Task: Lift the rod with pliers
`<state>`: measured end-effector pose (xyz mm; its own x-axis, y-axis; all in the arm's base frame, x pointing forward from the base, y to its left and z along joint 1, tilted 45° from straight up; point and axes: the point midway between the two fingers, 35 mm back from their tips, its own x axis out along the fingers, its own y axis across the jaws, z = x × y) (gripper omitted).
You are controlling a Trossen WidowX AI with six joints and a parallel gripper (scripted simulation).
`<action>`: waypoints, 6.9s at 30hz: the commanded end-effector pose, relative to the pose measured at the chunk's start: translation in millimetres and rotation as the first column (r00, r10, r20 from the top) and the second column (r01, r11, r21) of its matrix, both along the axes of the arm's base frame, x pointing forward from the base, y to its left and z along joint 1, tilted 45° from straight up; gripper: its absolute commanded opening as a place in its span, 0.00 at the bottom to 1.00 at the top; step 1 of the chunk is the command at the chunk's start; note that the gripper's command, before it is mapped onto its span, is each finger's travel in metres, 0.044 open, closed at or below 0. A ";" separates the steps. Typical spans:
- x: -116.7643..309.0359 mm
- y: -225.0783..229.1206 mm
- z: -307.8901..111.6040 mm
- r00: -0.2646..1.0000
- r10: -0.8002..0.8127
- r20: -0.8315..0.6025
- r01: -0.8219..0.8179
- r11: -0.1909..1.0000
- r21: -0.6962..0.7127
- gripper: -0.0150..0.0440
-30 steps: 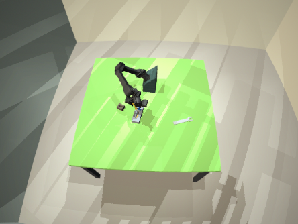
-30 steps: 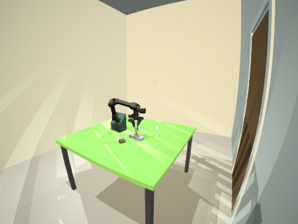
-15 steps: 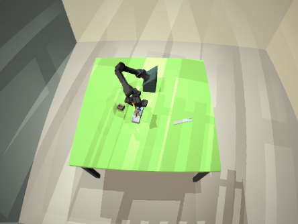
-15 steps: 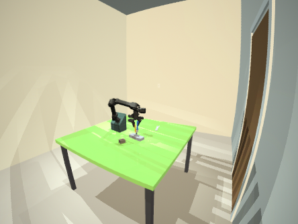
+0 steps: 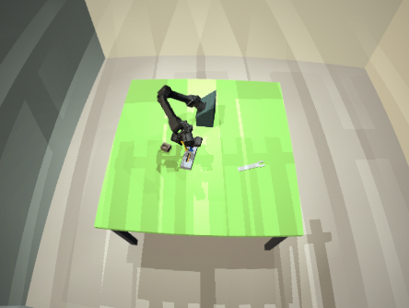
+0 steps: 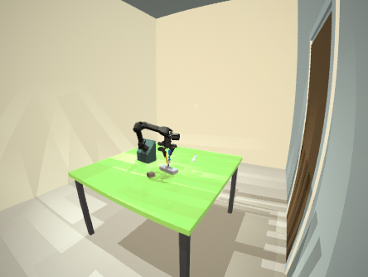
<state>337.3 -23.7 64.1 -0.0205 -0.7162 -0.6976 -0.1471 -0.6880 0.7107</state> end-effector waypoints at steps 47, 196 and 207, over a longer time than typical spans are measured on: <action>-2.0 -24.7 -25.8 1.000 0.004 0.003 -0.004 1.000 -0.003 0.78; 9.3 24.0 2.5 0.997 0.062 0.051 -0.060 0.997 -0.050 0.44; 14.5 31.3 11.6 0.990 0.110 0.094 -0.104 0.993 -0.061 0.44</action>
